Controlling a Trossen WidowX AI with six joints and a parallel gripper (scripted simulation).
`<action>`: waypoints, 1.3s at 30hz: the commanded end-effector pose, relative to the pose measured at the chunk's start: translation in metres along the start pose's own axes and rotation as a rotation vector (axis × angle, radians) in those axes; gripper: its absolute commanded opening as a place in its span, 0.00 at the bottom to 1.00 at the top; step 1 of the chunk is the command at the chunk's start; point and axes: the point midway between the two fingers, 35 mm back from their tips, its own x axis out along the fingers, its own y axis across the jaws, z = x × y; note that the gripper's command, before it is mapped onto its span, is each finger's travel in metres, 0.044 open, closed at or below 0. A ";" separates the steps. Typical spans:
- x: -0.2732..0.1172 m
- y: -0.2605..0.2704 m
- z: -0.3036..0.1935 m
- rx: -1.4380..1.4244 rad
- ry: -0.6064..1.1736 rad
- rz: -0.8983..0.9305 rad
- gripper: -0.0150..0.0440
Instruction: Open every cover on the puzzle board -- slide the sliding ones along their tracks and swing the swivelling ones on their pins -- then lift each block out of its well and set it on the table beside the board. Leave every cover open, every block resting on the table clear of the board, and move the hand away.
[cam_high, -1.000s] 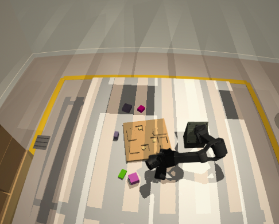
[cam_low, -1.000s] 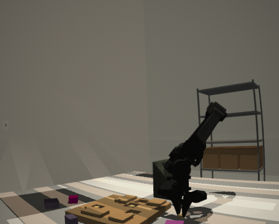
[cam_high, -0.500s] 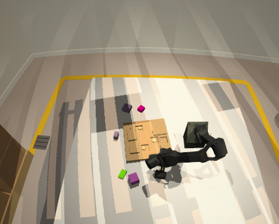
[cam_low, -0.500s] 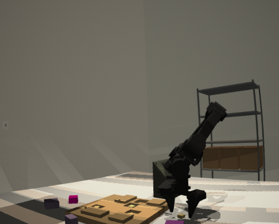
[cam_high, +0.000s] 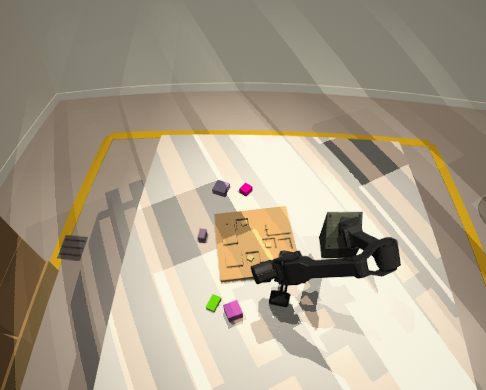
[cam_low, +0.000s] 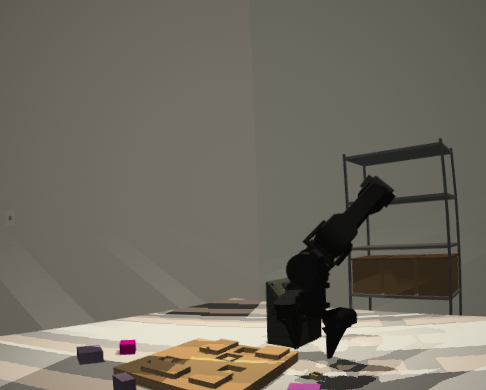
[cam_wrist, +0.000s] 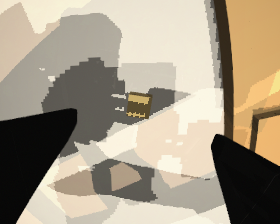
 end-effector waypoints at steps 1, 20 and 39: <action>-0.014 0.003 0.000 -0.011 -0.008 0.009 1.00; -0.028 -0.040 0.035 -0.077 -0.016 -0.015 0.47; -0.029 -0.139 0.080 -0.202 -0.012 -0.018 0.25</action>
